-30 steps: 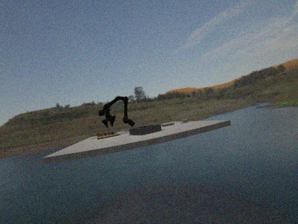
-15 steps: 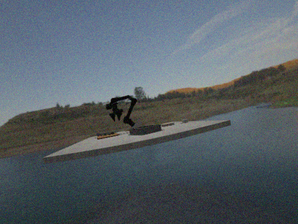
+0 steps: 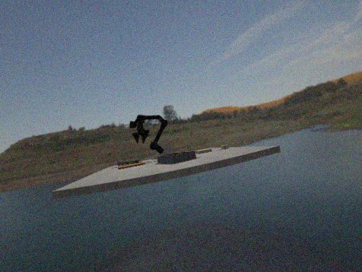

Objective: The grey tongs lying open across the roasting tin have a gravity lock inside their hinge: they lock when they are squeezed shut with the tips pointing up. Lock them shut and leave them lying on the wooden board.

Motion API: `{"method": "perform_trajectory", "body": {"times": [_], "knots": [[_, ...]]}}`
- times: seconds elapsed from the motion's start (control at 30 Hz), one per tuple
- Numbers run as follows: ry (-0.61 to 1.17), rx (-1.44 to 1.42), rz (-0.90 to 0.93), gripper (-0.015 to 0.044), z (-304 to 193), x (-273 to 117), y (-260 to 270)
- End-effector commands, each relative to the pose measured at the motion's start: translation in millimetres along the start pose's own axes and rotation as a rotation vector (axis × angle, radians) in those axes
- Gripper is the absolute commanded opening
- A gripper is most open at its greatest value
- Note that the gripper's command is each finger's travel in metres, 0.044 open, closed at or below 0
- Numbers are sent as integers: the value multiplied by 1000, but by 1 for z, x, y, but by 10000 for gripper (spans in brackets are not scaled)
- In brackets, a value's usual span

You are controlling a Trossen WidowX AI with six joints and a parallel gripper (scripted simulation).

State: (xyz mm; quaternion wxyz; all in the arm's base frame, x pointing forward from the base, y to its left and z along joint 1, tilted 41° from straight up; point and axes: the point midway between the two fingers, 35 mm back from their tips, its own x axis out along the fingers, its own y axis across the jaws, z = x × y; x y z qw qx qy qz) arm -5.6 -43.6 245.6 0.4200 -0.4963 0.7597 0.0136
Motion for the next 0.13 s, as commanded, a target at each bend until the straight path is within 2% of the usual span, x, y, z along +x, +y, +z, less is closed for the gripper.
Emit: {"method": "perform_trajectory", "body": {"times": [0.0,0.1], "knots": [[5,6,1,440,-1,-2,1],[5,6,1,440,-1,-2,1]]}}
